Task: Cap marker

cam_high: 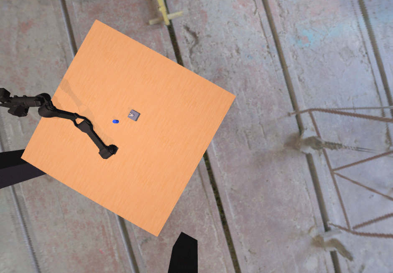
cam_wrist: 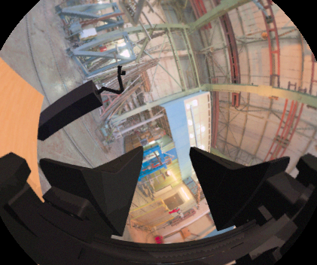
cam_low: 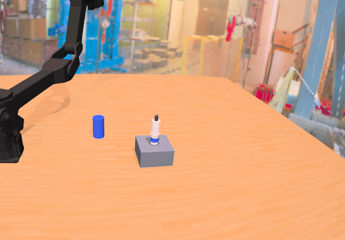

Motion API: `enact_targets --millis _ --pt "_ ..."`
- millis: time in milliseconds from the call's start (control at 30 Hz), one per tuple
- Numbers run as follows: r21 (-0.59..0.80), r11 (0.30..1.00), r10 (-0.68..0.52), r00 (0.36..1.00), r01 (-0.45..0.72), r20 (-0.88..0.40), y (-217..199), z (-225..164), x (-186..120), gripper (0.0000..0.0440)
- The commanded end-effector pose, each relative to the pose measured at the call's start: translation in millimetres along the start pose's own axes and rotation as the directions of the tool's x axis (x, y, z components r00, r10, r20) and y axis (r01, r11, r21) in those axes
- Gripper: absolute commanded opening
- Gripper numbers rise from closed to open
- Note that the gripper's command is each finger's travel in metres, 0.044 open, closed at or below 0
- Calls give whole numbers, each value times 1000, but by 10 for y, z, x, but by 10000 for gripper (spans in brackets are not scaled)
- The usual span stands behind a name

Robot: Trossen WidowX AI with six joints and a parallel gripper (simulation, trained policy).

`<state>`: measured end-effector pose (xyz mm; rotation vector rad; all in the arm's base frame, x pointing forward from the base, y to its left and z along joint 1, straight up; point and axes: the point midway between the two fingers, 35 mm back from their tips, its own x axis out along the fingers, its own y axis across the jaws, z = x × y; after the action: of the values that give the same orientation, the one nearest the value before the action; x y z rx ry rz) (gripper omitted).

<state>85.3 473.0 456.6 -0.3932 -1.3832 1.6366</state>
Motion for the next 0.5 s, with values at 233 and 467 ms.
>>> enact_targets --millis 233,467 --pt "-77 990 -118 993 118 9 -262 153 42 280" --pt "-122 973 -193 981 195 25 -418 257 52 302"
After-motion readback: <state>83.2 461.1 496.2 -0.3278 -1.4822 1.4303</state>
